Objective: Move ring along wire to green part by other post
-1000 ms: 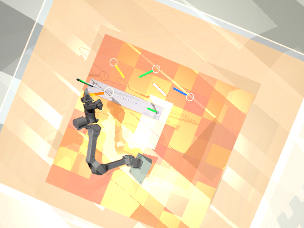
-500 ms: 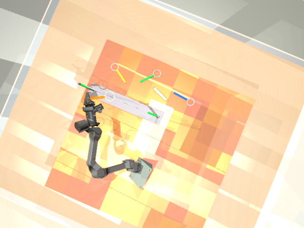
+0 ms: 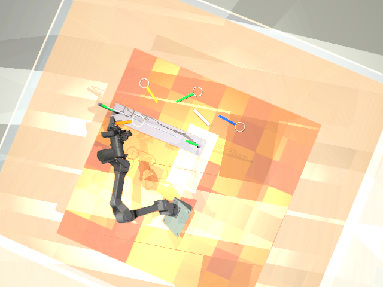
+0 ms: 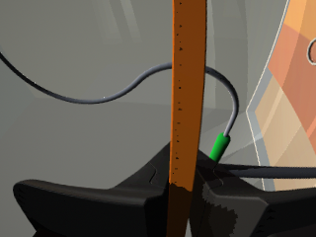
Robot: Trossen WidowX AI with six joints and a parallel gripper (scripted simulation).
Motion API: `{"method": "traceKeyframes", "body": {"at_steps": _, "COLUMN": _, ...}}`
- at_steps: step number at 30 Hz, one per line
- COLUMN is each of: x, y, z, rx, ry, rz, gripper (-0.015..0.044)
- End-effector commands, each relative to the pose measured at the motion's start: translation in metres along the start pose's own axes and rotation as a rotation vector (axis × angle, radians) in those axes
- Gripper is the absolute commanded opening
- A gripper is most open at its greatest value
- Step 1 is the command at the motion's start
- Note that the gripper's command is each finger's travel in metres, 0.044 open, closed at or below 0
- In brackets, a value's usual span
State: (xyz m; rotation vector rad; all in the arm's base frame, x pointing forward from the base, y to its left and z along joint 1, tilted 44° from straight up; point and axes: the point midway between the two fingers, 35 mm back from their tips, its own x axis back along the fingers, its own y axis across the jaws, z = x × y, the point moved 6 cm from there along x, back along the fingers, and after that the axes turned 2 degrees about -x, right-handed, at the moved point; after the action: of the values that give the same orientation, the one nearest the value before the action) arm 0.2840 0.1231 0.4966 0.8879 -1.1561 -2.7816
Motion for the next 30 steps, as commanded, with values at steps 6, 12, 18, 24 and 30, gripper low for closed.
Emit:
{"method": "traceKeyframes", "body": {"at_steps": 6, "x": 0.006, "y": -0.028, "z": -0.006, "rx": 0.202, "ry": 0.023, "rz": 0.121, "gripper": -0.015}}
{"method": "traceKeyframes", "body": {"at_steps": 12, "x": 0.011, "y": -0.045, "z": -0.012, "rx": 0.331, "ry": 0.037, "rz": 0.197, "gripper": -0.015}}
{"method": "traceKeyframes", "body": {"at_steps": 18, "x": 0.018, "y": -0.06, "z": -0.021, "rx": 0.46, "ry": 0.052, "rz": 0.273, "gripper": -0.015}}
{"method": "traceKeyframes", "body": {"at_steps": 24, "x": 0.026, "y": -0.073, "z": -0.031, "rx": 0.589, "ry": 0.066, "rz": 0.349, "gripper": -0.015}}
{"method": "traceKeyframes", "body": {"at_steps": 30, "x": 0.034, "y": -0.084, "z": -0.043, "rx": 0.717, "ry": 0.08, "rz": 0.425, "gripper": -0.015}}
